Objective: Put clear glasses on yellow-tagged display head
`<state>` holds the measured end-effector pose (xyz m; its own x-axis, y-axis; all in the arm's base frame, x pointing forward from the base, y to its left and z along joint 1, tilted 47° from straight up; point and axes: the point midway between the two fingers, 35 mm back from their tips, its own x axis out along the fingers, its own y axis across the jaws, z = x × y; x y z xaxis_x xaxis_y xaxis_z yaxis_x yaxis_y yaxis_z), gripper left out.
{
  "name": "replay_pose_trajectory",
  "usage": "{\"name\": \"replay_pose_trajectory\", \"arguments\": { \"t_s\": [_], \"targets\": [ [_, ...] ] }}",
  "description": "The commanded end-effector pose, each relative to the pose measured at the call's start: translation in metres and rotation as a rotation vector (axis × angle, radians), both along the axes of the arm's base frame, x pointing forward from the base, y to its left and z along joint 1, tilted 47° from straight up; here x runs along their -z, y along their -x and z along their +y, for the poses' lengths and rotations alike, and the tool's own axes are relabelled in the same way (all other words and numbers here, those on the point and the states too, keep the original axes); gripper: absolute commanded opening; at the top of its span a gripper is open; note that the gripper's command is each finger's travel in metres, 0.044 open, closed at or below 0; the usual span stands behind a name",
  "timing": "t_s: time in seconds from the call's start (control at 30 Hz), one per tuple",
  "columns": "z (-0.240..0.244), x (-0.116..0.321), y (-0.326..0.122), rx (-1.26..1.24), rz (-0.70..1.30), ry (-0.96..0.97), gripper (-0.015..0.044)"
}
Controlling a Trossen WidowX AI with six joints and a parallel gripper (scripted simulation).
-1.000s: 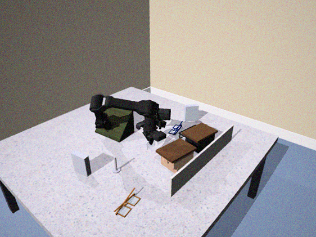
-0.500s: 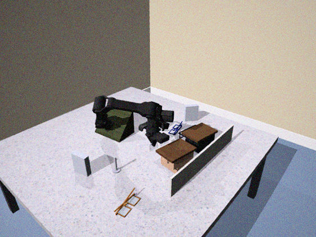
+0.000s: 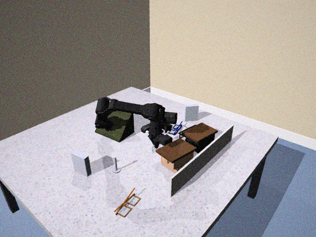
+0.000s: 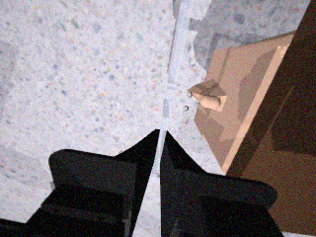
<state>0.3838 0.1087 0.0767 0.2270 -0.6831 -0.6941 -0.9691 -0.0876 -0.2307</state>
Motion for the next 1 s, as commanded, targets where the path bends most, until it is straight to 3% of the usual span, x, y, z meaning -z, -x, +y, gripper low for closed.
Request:
{"name": "replay_pose_trajectory", "arguments": {
  "t_s": [0.0,0.97],
  "targets": [
    [-0.001,-0.001,-0.005,-0.003,0.005,0.006,0.0],
    [-0.002,-0.002,-0.019,-0.003,0.004,0.006,0.0]
  ]
}}
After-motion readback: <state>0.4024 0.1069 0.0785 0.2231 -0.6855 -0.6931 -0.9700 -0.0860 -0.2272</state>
